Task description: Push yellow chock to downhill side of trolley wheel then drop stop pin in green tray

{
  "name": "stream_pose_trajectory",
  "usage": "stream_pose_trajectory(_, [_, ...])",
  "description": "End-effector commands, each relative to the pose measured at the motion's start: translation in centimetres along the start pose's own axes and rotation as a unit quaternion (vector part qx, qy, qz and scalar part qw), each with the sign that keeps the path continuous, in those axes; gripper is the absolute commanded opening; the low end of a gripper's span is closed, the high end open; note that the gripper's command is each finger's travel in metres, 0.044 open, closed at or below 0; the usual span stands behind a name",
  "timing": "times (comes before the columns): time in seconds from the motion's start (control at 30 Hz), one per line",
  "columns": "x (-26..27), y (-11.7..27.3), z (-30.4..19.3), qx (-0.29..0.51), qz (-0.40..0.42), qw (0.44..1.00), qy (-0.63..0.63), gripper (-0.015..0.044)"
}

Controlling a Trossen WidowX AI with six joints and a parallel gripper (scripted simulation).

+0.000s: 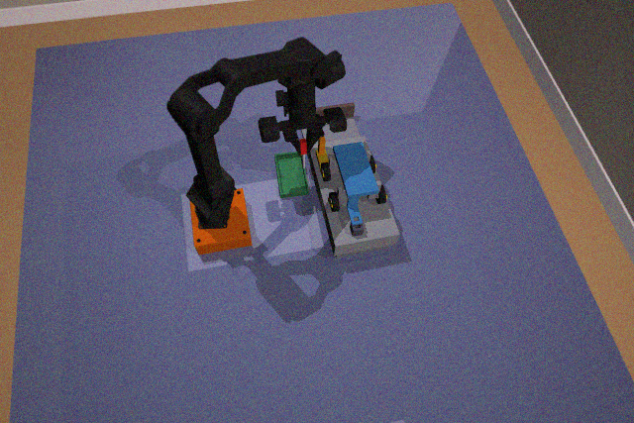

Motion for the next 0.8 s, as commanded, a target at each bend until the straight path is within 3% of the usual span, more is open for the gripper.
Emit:
stream_pose_trajectory(0.0, [-0.08,0.39,1.45,-0.004,-0.001,1.000,-0.002,0.0000])
stream_pose_trajectory(0.23, [-0.05,0.44,1.70,-0.008,-0.003,1.000,0.018,0.0000])
stream_pose_trajectory(0.77, [0.17,0.31,0.88,-0.050,-0.027,0.965,0.255,0.0000])
Point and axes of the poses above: the point midway between the two fingers, 35 mm back from their tips, its own y axis back along the fingers, its own x axis across the jaws, z = x × y, the point moved 5 cm from there along y, back along the fingers, and after that the axes turned 4 degrees about y, right-handed, at the moved point
